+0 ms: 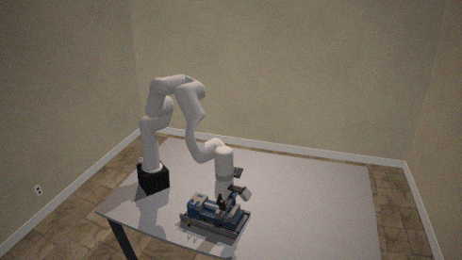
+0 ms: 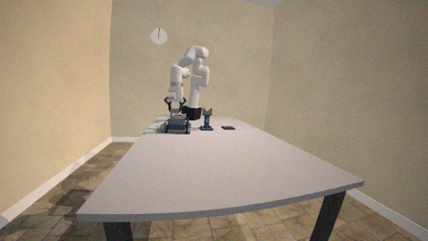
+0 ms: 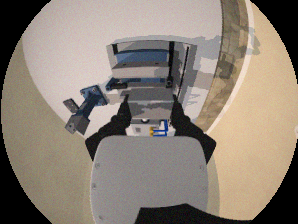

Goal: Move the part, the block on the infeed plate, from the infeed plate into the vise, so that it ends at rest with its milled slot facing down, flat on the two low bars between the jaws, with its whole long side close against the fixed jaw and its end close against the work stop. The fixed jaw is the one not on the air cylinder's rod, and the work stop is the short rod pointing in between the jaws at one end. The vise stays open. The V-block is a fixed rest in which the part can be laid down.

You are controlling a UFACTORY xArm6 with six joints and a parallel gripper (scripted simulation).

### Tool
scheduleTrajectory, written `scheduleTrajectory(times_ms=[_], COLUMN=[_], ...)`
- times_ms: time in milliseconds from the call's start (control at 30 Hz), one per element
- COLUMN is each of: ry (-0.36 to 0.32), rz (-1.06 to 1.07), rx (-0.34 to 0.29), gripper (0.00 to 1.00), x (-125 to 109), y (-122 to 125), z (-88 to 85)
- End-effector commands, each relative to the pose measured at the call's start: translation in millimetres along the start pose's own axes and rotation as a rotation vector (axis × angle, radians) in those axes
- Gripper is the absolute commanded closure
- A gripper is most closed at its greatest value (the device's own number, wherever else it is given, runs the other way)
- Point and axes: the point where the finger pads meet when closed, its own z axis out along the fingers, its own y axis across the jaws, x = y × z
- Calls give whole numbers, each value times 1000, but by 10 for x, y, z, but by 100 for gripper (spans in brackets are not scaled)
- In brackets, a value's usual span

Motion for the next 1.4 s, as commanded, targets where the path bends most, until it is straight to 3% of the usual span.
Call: scheduleTrajectory(times_ms=[0,1367], ry=[5,5], rz=[0,0], rx=[-1,-1], gripper=[100,100], x=[17,18], y=[4,4], z=[-18,81])
